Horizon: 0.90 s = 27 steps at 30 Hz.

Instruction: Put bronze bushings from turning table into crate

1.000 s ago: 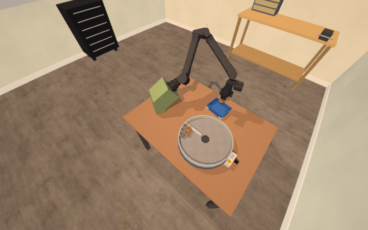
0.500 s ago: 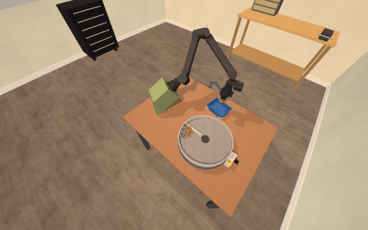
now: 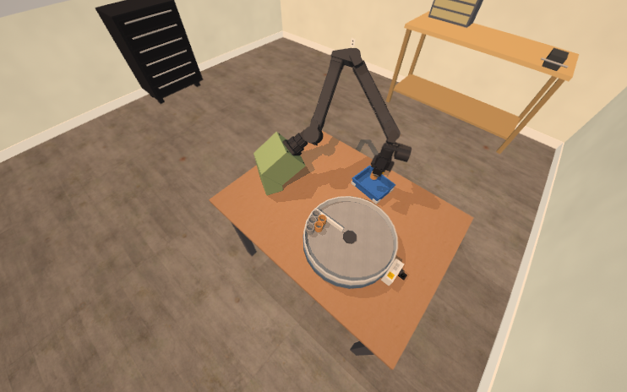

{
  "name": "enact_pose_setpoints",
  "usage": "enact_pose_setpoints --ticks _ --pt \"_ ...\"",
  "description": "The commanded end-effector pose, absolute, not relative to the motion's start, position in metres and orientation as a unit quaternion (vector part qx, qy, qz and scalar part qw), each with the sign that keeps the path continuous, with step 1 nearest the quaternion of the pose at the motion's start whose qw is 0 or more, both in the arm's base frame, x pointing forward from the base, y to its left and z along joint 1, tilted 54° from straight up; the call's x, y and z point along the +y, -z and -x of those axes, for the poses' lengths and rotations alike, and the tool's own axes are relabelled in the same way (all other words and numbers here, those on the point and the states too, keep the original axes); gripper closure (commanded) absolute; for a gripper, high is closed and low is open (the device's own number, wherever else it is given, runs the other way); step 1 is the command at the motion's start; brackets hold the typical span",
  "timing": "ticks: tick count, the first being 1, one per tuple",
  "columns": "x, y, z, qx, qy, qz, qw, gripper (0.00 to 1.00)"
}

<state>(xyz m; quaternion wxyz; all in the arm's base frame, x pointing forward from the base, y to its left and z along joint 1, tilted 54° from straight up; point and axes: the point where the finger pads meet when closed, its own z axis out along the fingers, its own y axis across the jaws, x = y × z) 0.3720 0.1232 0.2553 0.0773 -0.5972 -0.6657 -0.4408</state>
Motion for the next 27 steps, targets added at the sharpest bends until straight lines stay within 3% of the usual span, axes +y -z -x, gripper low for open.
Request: enact_pose_setpoints --ticks 1,27 --pt "0.129 -0.268 -0.381 -0.658 0.456 0.595 0.065 1.0" --pt "0.138 -0.255 -0.395 -0.654 0.459 0.598 0.059 1.0"
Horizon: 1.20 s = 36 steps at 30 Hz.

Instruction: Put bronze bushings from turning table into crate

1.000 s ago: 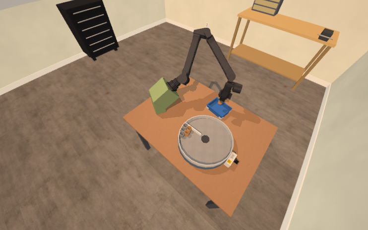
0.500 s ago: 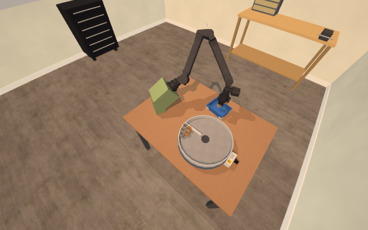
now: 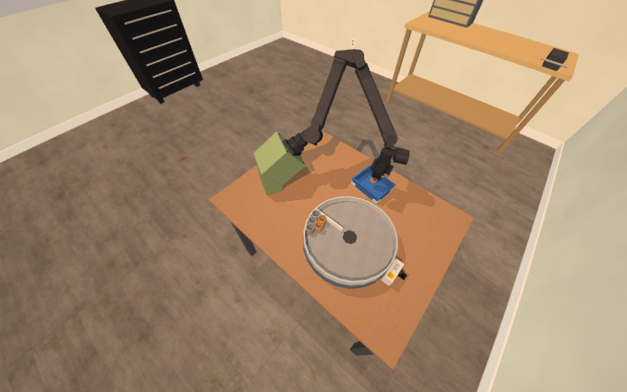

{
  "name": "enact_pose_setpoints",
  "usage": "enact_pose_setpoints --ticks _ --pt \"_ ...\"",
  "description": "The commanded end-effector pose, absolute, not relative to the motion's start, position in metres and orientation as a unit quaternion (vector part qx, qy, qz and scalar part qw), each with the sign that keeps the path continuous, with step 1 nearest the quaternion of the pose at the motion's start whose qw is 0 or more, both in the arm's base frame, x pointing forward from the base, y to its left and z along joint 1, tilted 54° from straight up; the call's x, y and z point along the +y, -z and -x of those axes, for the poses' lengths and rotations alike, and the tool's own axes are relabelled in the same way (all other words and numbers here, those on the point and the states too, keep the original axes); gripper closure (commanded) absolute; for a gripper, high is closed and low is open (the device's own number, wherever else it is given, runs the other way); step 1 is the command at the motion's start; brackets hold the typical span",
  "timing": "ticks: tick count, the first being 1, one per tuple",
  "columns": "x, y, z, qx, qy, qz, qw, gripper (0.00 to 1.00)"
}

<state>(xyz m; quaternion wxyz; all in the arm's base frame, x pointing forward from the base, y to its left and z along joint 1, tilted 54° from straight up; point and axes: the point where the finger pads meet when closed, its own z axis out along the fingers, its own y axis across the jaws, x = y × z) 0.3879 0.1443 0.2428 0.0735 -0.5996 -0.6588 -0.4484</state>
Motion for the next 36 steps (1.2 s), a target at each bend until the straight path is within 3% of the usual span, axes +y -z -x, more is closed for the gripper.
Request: enact_pose_setpoints --ticks 1,36 --pt "0.138 -0.255 -0.395 -0.654 0.459 0.598 0.059 1.0" --pt "0.136 -0.262 -0.398 -0.655 0.462 0.595 0.054 1.0"
